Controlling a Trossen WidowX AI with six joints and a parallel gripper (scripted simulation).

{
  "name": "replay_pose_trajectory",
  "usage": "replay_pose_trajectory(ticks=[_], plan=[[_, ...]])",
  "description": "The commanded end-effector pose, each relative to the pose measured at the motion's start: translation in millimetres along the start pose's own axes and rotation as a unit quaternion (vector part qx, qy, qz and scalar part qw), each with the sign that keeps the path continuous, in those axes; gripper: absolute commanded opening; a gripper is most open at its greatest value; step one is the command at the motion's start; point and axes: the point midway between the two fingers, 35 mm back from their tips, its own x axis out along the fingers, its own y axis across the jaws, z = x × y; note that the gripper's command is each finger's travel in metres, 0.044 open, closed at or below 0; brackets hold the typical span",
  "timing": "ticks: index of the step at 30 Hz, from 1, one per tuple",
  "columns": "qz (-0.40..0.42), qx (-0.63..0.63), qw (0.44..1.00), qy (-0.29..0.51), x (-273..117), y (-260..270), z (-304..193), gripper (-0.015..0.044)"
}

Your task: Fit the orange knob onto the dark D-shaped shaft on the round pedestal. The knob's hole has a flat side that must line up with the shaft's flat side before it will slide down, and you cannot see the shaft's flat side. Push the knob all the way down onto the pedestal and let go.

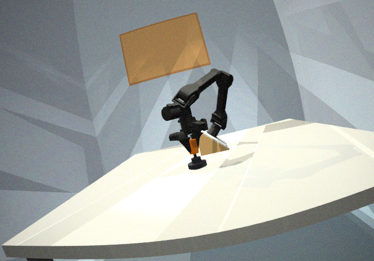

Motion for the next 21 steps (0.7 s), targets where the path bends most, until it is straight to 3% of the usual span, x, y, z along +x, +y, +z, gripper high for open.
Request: replay_pose_trajectory(ticks=[1,21], plan=[[0.000,-0.005,1.000,0.000,1.1,0.5,-0.3,0.0000],[0.000,-0.005,1.000,0.000,3.2,1.4,-0.8,0.0000]])
